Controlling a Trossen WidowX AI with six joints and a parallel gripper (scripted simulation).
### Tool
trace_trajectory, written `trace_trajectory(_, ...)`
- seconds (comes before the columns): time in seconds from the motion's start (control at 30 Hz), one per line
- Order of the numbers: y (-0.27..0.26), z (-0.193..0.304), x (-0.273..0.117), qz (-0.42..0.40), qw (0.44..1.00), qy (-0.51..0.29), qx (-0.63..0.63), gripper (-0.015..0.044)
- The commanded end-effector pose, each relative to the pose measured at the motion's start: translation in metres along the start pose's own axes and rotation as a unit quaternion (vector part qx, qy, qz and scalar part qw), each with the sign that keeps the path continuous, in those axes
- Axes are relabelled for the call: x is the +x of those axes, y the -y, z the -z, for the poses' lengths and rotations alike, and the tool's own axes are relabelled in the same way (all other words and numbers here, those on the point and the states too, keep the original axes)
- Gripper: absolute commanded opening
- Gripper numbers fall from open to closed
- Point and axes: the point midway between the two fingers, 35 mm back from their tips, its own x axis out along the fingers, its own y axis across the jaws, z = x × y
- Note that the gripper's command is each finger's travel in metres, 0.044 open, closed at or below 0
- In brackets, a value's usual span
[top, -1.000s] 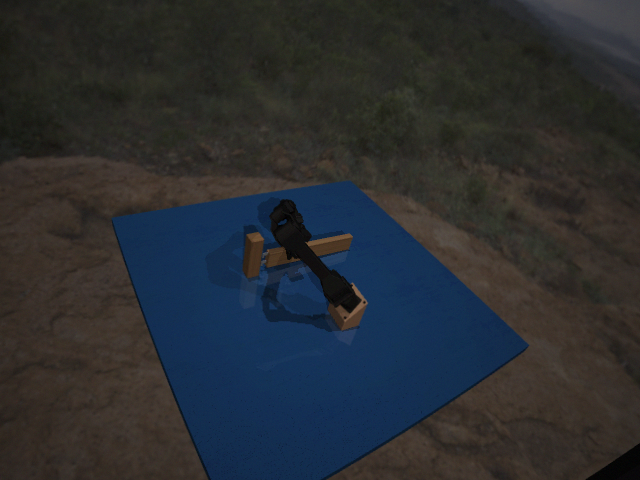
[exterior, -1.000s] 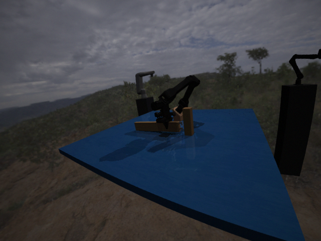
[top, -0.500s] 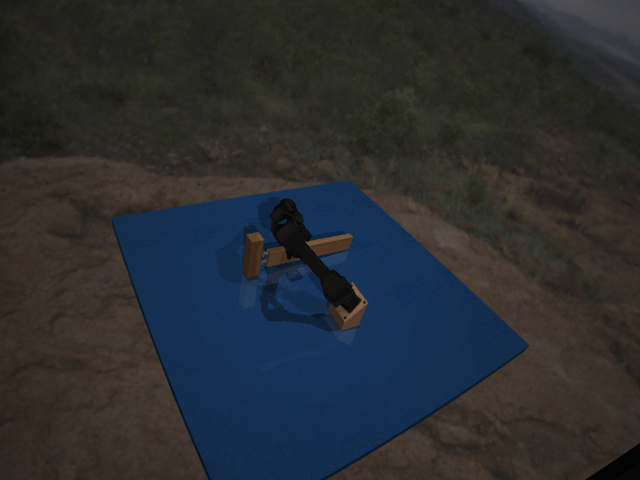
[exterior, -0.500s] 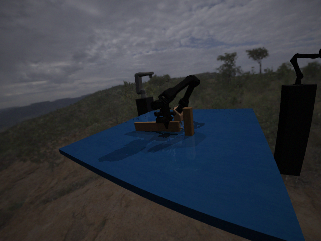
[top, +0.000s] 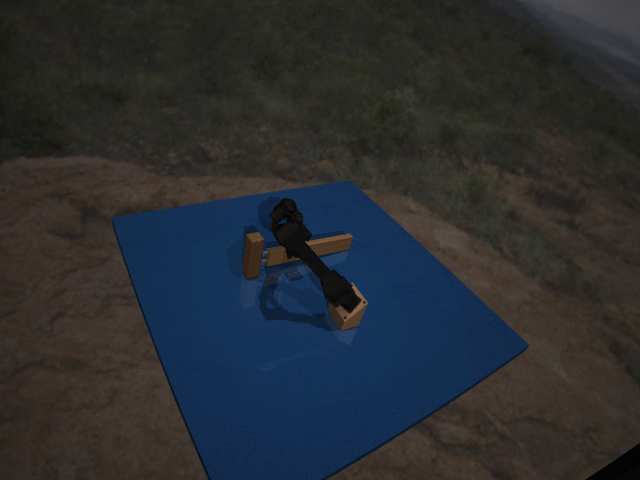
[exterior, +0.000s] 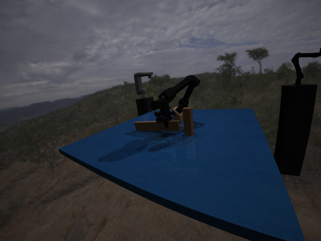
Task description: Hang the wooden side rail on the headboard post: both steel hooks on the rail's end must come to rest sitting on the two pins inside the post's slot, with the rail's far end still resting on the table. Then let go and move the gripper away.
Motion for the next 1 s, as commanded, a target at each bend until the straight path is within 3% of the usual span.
trace_trajectory(0.0,-0.0019,-0.0019,-0.0055,-0.006,1.000,0.002,0.000,0.0000)
trace_trajectory(0.97,-0.0017,-0.0018,-0.0097,-0.006,1.000,0.002,0.000,0.0000)
